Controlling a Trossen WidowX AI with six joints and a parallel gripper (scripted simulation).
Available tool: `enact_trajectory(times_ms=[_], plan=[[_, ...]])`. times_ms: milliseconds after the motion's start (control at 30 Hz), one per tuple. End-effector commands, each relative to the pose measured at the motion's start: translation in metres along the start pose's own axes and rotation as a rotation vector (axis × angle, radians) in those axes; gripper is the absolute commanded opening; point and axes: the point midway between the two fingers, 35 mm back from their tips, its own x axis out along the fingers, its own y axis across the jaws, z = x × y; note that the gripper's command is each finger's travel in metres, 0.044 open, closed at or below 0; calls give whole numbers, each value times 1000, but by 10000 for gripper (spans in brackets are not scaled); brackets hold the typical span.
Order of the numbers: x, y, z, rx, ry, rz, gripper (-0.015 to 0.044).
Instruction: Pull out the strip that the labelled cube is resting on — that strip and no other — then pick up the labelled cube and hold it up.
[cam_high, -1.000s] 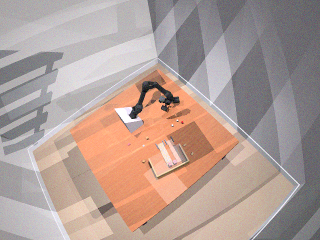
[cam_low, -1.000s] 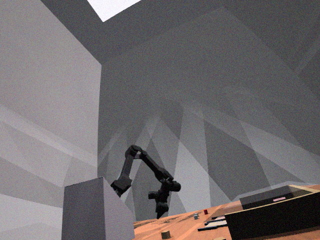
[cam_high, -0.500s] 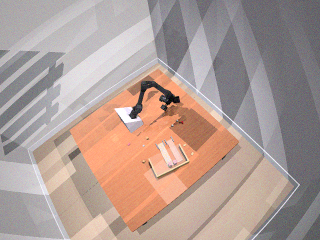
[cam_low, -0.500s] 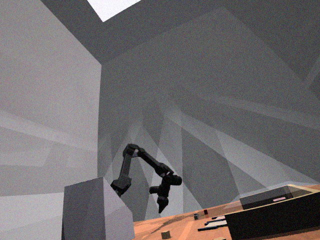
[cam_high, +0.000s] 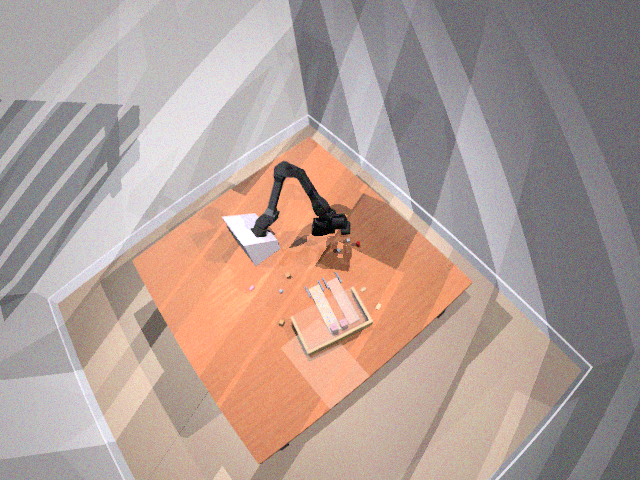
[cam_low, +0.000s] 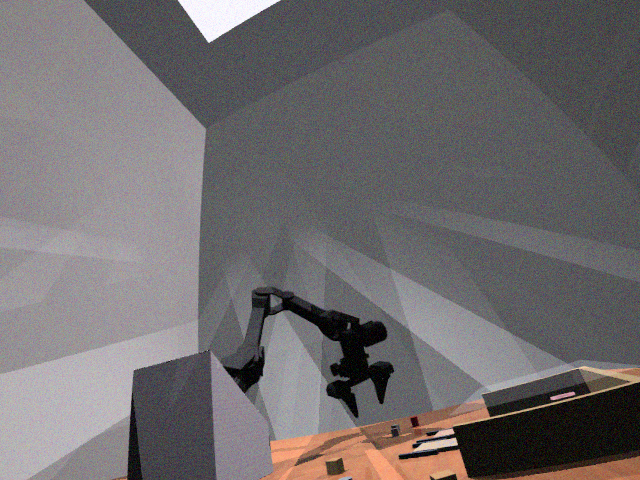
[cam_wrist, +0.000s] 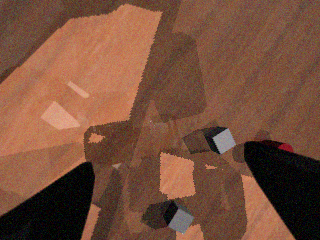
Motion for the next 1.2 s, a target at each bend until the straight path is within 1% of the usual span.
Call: enact_trajectory(times_ms=[0, 200, 400, 600, 800, 1167], plan=[[-34, 3, -66, 447, 121, -180, 400], [-75, 18, -118, 856, 184, -394, 400], [-120, 40, -161, 1248, 165, -649, 400], [-166, 71, -191, 1605, 71, -929, 400], [-208, 106, -207, 1902, -99, -1215, 400], [-209, 108, -207, 1912, -107, -1226, 400]])
